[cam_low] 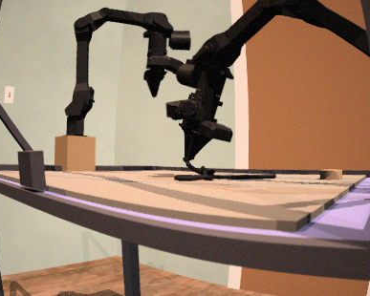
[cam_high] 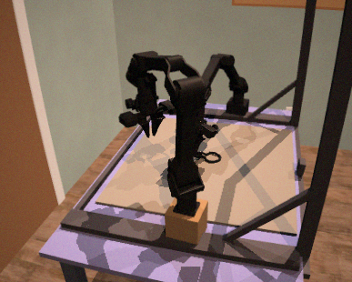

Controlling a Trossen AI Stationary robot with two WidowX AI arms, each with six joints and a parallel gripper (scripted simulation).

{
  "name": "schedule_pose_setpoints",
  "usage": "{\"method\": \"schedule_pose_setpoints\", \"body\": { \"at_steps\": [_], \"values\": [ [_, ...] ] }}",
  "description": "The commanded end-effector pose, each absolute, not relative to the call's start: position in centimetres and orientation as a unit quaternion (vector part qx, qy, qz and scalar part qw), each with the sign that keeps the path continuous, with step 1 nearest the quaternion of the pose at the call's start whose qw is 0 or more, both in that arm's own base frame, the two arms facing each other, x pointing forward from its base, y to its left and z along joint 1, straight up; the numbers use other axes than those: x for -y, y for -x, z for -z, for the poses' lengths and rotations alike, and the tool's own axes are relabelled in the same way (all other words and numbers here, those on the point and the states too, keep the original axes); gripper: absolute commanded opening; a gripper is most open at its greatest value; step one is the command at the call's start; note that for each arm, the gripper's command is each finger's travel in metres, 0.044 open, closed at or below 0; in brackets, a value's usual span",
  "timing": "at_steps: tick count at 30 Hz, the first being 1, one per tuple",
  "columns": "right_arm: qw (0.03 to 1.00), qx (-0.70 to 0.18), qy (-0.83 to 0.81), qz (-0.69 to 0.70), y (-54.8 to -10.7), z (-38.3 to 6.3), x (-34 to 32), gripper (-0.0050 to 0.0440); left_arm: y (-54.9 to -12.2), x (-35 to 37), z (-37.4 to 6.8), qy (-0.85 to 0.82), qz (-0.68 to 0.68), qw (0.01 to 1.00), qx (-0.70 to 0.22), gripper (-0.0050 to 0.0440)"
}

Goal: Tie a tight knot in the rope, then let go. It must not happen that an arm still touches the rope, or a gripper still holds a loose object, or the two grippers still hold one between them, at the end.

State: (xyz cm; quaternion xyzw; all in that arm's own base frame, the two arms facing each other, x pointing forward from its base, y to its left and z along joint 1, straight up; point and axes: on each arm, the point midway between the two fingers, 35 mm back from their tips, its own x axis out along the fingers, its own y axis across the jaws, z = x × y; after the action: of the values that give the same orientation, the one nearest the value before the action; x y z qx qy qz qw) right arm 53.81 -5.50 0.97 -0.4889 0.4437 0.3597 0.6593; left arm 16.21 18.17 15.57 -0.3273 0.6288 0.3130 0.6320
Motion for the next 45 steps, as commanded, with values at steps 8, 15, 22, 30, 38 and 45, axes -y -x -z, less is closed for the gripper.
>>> {"method": "schedule_pose_setpoints", "body": {
  "at_steps": [8,15,22,30,38,45],
  "values": [
    [0.69,-0.401,0.505,-0.329,-56.8,-2.0,7.4,0.002,-16.3,-18.2,-16.0,0.324,-0.314,0.639,-0.623,0.0085],
    [0.705,-0.379,0.512,-0.313,-58.2,-2.1,8.6,0.002,-16.3,-18.2,-16.0,0.324,-0.314,0.639,-0.623,0.0085],
    [0.707,-0.375,0.513,-0.309,-58.5,-2.1,8.9,0.002,-16.3,-18.2,-16.0,0.324,-0.314,0.639,-0.623,0.0085],
    [0.707,-0.375,0.513,-0.309,-58.5,-1.0,8.9,0.002,-16.3,-18.2,-16.0,0.324,-0.314,0.639,-0.623,0.0085],
    [0.707,-0.375,0.513,-0.309,-58.5,-0.5,8.9,0.002,-16.3,-18.2,-16.0,0.324,-0.314,0.639,-0.623,0.0085],
    [0.707,-0.375,0.513,-0.309,-58.6,0.9,8.9,0.002,-16.3,-18.2,-16.0,0.324,-0.314,0.639,-0.623,0.0085]
  ]
}}
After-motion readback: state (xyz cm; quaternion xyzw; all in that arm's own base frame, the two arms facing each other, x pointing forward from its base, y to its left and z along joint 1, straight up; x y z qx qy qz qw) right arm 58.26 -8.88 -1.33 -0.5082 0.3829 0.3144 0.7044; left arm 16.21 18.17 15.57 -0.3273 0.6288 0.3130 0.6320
